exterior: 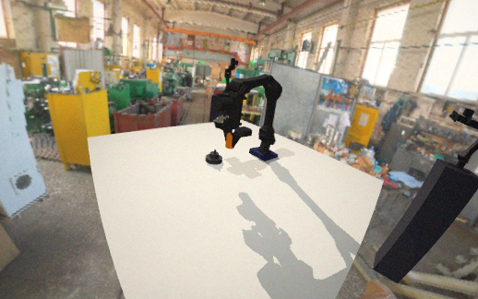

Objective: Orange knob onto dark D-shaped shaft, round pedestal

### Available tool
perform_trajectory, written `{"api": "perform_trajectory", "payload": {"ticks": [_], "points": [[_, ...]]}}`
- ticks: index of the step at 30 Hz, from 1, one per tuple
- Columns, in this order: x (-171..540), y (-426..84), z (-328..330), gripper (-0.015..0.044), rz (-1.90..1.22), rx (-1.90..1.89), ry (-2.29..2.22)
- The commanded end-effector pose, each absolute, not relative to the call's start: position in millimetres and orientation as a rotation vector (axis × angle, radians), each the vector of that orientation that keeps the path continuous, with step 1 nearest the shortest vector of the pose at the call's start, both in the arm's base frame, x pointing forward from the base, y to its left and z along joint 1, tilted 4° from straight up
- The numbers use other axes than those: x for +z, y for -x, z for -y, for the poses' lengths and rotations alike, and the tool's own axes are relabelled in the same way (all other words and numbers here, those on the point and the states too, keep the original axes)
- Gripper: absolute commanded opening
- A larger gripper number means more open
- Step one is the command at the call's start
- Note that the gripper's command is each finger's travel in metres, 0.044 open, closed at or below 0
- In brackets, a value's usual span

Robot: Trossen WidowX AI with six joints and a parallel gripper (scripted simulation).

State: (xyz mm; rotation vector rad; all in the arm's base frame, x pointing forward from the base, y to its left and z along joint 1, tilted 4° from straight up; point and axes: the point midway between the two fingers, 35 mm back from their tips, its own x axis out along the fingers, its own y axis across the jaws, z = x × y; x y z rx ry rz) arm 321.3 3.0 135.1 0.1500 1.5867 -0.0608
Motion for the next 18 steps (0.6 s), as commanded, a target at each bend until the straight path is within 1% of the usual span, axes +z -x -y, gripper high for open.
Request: {"api": "perform_trajectory", "payload": {"ticks": [1,18], "points": [[129,-321,10,0.0,-1.591,-0.065,-0.144],[110,-317,63,0.0,-1.589,-0.066,-0.143]]}}
